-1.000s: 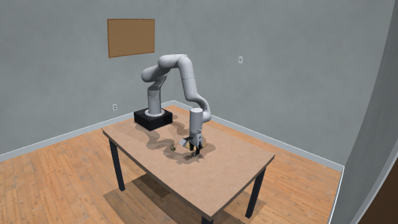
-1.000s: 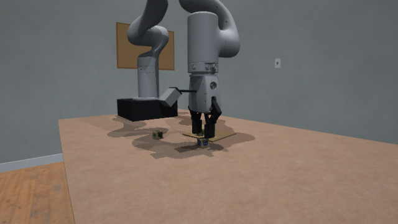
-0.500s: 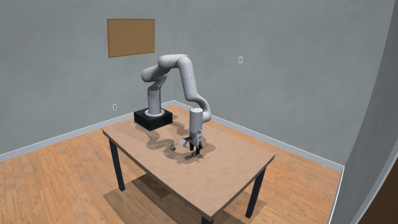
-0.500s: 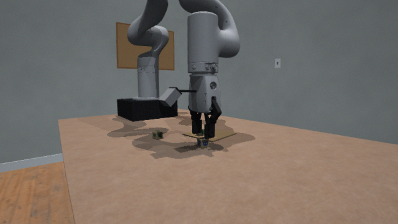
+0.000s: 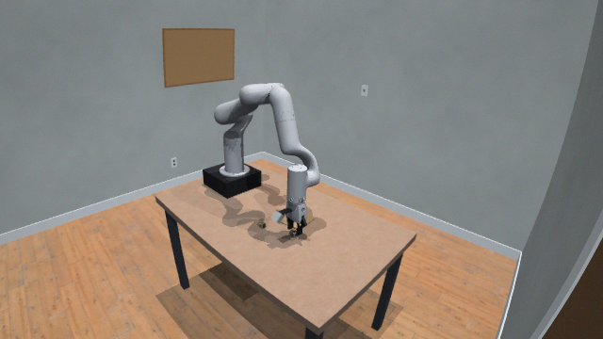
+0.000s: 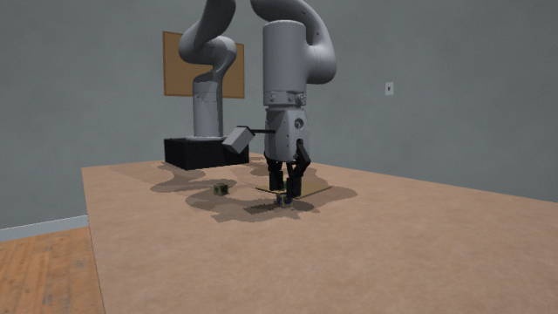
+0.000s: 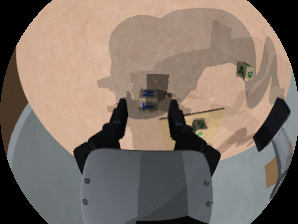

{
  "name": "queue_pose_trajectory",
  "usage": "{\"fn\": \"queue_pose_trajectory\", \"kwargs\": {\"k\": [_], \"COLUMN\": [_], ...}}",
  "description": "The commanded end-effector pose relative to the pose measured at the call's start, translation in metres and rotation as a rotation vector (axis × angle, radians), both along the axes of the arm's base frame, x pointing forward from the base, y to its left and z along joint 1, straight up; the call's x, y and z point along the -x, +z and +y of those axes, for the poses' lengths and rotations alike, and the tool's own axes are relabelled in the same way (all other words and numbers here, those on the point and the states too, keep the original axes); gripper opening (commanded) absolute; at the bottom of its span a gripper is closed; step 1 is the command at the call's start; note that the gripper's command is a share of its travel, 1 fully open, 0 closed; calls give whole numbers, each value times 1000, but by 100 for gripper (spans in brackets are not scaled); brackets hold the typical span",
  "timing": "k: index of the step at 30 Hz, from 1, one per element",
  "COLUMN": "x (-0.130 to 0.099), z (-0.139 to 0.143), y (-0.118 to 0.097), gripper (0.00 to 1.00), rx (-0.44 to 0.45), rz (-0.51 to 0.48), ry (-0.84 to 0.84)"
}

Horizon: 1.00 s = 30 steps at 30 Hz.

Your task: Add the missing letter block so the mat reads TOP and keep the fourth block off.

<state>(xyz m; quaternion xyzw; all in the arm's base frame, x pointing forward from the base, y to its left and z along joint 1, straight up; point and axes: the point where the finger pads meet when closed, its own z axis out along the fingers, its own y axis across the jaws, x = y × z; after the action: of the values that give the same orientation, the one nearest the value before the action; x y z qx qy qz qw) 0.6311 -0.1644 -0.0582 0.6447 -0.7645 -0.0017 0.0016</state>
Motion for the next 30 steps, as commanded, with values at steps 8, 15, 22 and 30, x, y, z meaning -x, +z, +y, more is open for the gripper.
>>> {"fn": "queue_pose_trajectory", "kwargs": {"k": [8, 15, 22, 30], "x": [-1, -1, -1, -1], "z": [0, 0, 0, 0], "y": [-18, -21, -21, -21], "gripper": [63, 63, 63, 63], "rx": [0, 0, 0, 0], "rz": [-2, -2, -2, -2], "ry": [0, 0, 0, 0]}}
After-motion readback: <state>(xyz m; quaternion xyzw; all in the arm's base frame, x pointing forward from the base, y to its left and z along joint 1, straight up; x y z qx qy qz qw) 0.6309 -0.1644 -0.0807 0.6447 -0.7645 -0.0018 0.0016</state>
